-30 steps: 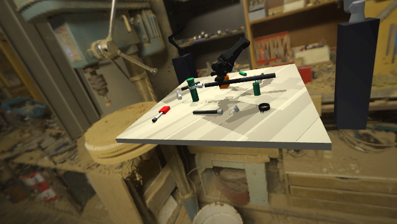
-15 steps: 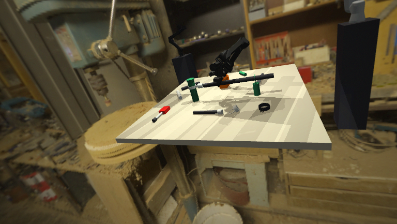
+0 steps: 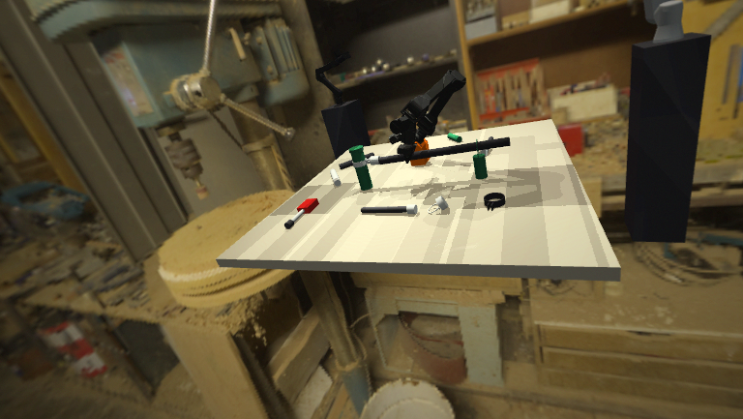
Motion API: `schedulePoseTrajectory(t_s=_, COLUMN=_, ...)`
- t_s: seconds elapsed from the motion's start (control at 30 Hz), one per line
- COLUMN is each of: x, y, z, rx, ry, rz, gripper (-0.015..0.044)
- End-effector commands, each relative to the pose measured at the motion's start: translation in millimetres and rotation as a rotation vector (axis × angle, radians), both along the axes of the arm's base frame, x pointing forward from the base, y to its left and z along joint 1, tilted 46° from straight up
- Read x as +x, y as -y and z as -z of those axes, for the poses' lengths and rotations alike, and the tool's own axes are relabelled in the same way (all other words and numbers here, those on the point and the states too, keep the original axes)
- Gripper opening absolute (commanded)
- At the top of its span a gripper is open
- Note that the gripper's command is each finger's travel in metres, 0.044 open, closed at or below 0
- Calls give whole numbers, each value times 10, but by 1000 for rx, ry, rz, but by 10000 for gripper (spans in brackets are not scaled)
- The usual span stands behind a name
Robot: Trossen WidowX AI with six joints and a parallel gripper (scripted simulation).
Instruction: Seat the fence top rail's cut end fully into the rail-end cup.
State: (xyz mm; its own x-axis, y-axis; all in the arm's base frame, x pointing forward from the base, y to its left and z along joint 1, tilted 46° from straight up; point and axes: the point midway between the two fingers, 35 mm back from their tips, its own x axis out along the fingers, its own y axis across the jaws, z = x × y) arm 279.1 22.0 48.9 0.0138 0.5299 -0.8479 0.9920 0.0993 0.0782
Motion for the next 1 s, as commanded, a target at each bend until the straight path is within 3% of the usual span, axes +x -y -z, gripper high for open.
schedulePoseTrajectory(t_s=0.0, x=3, y=3, z=-5, rx=-1, ry=2, rz=1, gripper=0)
schedulePoseTrajectory(t_s=0.97, x=5, y=36, z=-8, rx=-10, ry=2, rz=1, gripper=0)
